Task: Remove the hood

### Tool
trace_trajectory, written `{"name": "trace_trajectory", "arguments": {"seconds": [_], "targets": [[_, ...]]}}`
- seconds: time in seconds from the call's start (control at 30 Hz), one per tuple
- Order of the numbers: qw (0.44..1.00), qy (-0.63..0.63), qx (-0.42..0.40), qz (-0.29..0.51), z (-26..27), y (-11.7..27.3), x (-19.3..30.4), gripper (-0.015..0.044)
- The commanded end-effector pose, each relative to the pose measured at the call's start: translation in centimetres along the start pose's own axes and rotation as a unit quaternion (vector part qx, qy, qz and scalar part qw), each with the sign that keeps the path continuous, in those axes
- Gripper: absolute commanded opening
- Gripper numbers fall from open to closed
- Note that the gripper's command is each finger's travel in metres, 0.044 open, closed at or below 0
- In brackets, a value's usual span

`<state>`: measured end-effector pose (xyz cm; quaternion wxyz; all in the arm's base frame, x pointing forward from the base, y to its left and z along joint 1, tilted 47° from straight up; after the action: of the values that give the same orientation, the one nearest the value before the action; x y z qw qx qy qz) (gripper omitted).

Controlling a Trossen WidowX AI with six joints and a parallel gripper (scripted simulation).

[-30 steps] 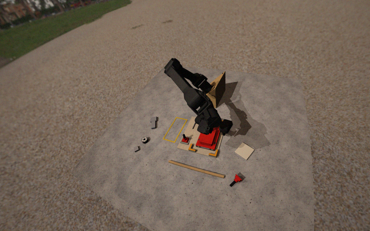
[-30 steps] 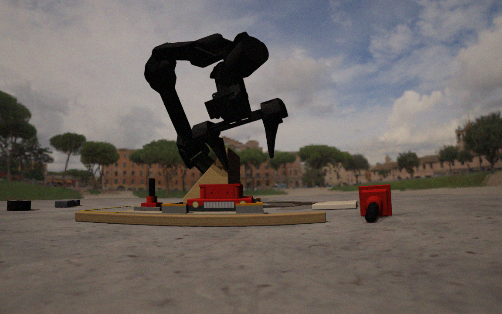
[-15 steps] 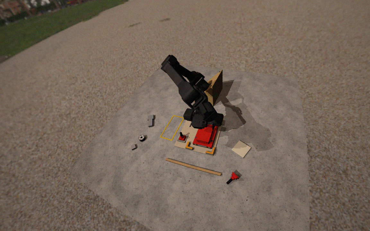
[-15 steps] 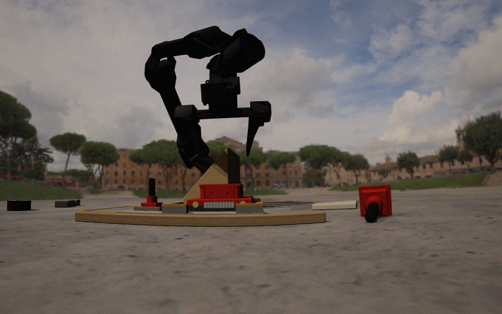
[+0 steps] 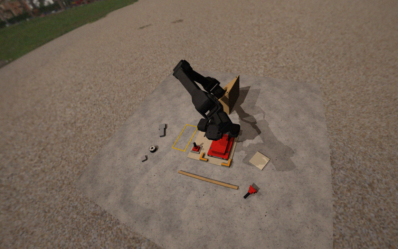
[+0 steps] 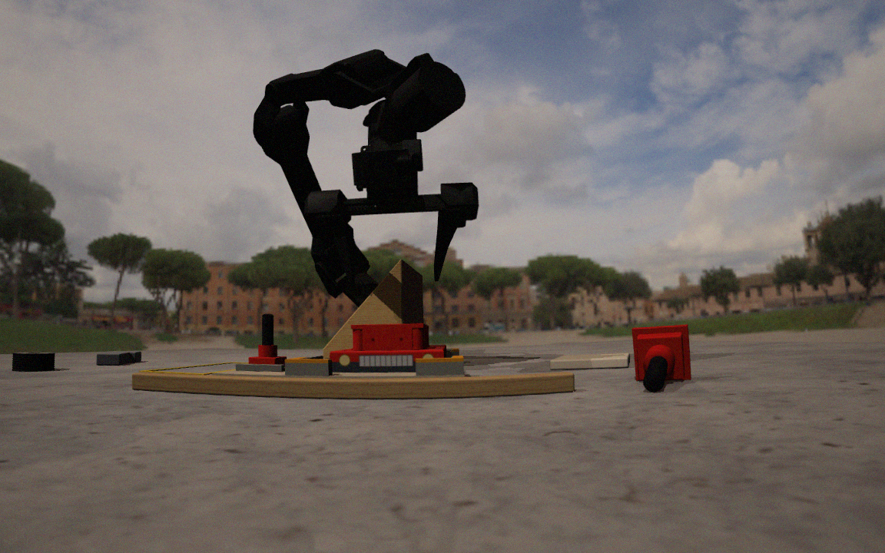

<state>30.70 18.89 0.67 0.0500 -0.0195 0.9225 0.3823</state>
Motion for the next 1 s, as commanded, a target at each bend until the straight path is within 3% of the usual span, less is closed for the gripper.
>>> {"name": "trace_trajectory", "arguments": {"seconds": [0.0, 0.97], "targets": [[1.000, 0.005, 0.004, 0.001, 0.0, -0.5, 0.2, 0.0440], [1.000, 0.004, 0.004, 0.001, 0.0, -2.4, 0.2, 0.0440]]}}
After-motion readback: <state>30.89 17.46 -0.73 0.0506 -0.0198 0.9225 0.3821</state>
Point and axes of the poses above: the point midway between the two fingers, 35 mm back from their tips, its own y axis back along the fingers, its own z axis across the jaws, x = y × z, the point moved 9 cm from there along y, back along the fingers, and after that the axes turned 12 degrees about -y, right-handed, at the moved point
